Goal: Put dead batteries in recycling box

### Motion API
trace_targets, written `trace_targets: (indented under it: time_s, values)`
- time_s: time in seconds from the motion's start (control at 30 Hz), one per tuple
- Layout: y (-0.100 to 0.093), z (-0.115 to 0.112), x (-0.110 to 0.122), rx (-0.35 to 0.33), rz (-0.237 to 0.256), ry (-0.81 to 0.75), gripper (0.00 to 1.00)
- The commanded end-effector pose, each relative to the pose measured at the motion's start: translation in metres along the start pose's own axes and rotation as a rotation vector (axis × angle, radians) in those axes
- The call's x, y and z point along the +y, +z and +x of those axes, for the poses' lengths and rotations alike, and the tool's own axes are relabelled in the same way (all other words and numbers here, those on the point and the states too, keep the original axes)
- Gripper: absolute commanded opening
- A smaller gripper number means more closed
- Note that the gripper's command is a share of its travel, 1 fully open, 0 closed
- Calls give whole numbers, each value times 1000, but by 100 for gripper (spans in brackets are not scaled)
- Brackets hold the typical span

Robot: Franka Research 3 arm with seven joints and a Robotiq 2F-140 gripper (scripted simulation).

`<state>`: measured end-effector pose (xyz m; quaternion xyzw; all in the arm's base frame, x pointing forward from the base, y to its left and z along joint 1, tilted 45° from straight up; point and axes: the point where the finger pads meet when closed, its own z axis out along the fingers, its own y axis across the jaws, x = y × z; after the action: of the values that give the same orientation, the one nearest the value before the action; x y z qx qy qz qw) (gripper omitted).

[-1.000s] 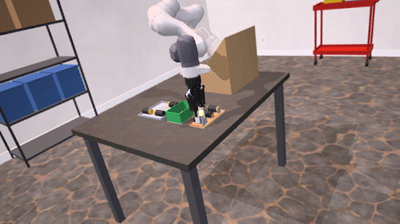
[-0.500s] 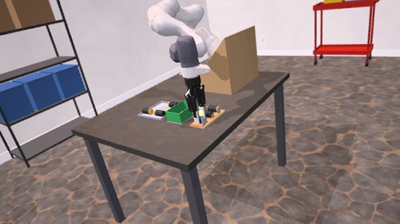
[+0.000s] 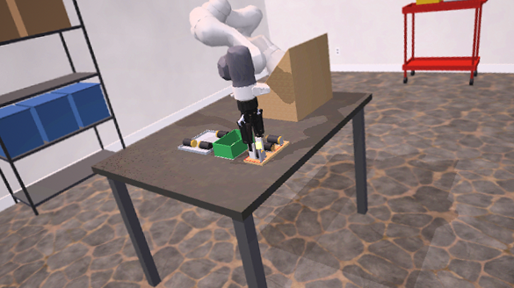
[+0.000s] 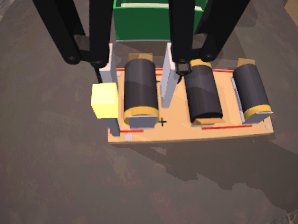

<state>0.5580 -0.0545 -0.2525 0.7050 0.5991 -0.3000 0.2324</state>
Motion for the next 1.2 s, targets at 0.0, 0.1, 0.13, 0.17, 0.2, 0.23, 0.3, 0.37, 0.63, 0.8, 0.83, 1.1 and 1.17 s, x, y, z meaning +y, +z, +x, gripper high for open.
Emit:
trace_targets:
  time_s: [0.0,0.1,0.13,0.17,0.2,0.23,0.3,0.37,0.63,0.8,0.83,1.1,1.17]
  values:
    - [0,-1,2,-1,-4,-1,29]
    - [0,-1,2,-1,-4,-1,29]
    - [-1,-1,2,-1,-4,-1,29]
    - [-3,-1,2,-1,-4,-1,29]
    - [-5,-1,2,-1,-4,-1,29]
    - [-8,-1,2,-1,-4,-1,29]
    - [-15,-1,2,-1,-4,-1,29]
    - [-23,-1,2,-1,-4,-1,29]
    - [-51,-1,2,-1,-4,-1,29]
    - [-63,-1,2,-1,-4,-1,29]
    - [-64,-1,2,-1,-4,-1,29]
    - [-65,-1,2,-1,-4,-1,29]
    - [-65,-1,2,-1,-4,-1,29]
